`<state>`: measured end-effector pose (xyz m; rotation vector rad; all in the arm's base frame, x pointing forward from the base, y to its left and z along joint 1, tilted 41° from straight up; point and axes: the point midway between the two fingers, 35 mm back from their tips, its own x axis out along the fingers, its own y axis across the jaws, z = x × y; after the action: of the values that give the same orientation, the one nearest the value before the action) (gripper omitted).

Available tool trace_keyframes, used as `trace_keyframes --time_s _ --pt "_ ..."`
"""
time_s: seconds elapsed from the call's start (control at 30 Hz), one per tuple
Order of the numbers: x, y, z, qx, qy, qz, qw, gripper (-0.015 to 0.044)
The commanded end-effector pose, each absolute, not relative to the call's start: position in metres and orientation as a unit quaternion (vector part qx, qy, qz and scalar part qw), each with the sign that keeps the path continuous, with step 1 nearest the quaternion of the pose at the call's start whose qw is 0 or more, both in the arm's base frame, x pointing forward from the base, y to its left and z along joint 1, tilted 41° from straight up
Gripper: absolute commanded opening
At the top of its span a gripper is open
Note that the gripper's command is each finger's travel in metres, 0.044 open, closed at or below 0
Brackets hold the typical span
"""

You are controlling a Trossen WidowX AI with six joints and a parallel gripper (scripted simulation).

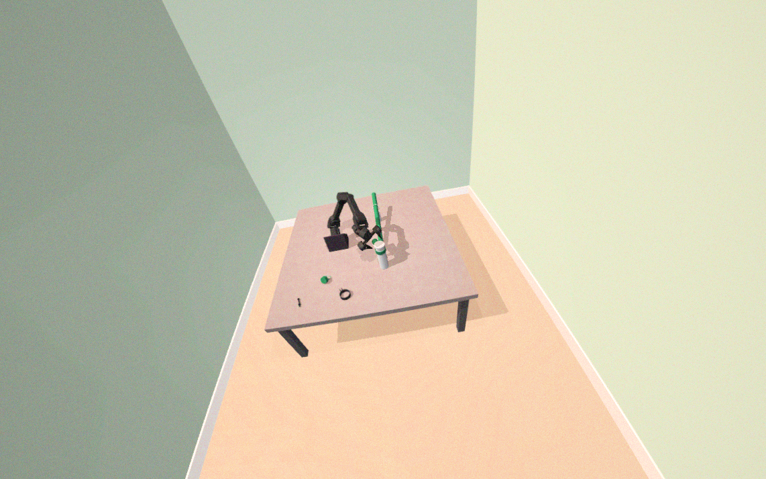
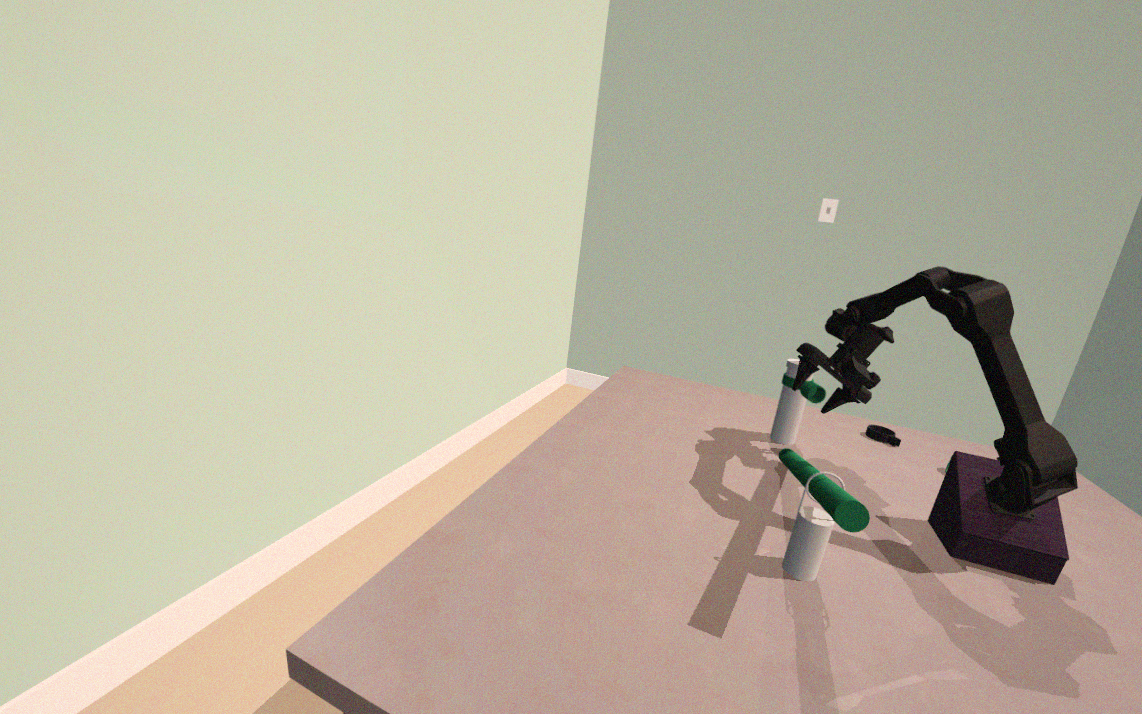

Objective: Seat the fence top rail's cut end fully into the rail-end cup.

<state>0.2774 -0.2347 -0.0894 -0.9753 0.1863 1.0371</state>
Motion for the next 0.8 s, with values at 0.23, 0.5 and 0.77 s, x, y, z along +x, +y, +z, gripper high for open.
trace_keyframes --time_s 0.23,0.5,0.77 --pt "0.2816 -0.2270 -0.0938 -0.444 0.083 0.475 0.755 0.0309" --pt "0.2816 -0.2270 -0.0938 -0.444 0.083 0.475 0.755 0.0099" --pt "0.2843 -0.2265 -0.0932 -0.437 0.095 0.471 0.760 0.0000"
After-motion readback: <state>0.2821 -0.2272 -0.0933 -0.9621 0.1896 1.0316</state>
